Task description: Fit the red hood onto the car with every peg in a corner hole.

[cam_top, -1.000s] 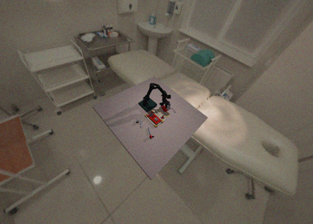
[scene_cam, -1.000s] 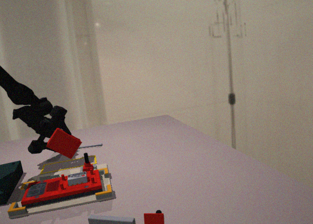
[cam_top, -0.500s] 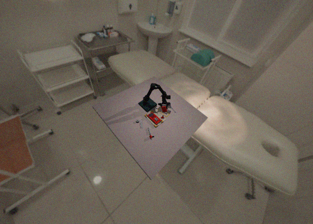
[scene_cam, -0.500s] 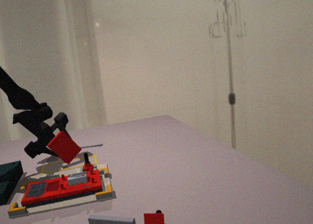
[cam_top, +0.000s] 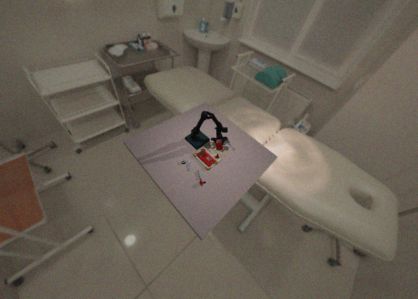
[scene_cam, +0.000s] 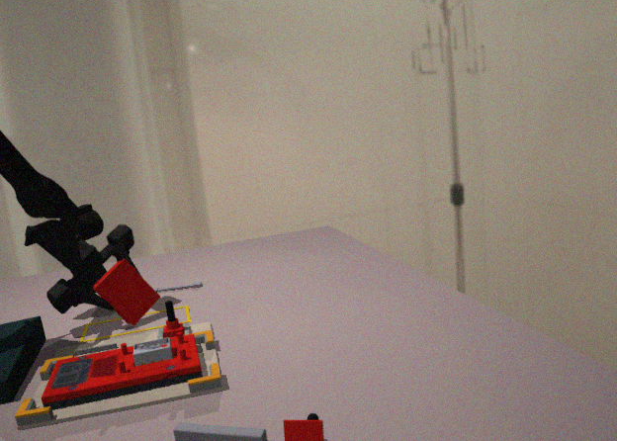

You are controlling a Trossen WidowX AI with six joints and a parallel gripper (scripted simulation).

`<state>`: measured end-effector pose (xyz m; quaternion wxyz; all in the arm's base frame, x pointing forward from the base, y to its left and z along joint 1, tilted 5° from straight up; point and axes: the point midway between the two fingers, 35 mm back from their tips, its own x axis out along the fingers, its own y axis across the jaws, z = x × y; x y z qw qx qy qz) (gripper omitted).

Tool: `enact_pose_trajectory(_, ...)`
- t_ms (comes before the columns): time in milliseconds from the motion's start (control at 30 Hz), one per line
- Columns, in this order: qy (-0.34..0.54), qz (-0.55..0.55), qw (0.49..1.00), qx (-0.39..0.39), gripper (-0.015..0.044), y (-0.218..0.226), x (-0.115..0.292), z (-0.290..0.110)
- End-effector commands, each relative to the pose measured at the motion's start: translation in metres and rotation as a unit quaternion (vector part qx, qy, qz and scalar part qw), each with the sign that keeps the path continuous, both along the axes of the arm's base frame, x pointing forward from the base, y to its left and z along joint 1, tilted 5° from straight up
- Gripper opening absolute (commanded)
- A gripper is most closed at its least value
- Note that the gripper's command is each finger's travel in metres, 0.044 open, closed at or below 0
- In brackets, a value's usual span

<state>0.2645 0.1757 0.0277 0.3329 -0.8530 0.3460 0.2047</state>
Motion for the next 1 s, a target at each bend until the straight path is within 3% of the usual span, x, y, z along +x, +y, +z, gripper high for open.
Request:
enact_pose_trajectory(0,0.001,0.001,1.000,-0.001,0.0236,0.000,0.000,0.000)
enact_pose_trajectory(267,0.001,0.001,1.000,-0.001,0.0440,0.000,0.000,0.000)
enact_pose_trajectory(500,0.027,0.032,0.999,-0.034,0.0440,0.012,-0.009,0.013)
enact_pose_trajectory(867,0.129,0.162,0.961,-0.184,0.0440,0.045,-0.059,0.086)
enact_pose_trajectory(900,0.105,0.131,0.974,-0.151,0.0440,0.039,-0.046,0.066)
enact_pose_trajectory(967,0.105,0.131,0.974,-0.151,0.0440,0.039,-0.046,0.066)
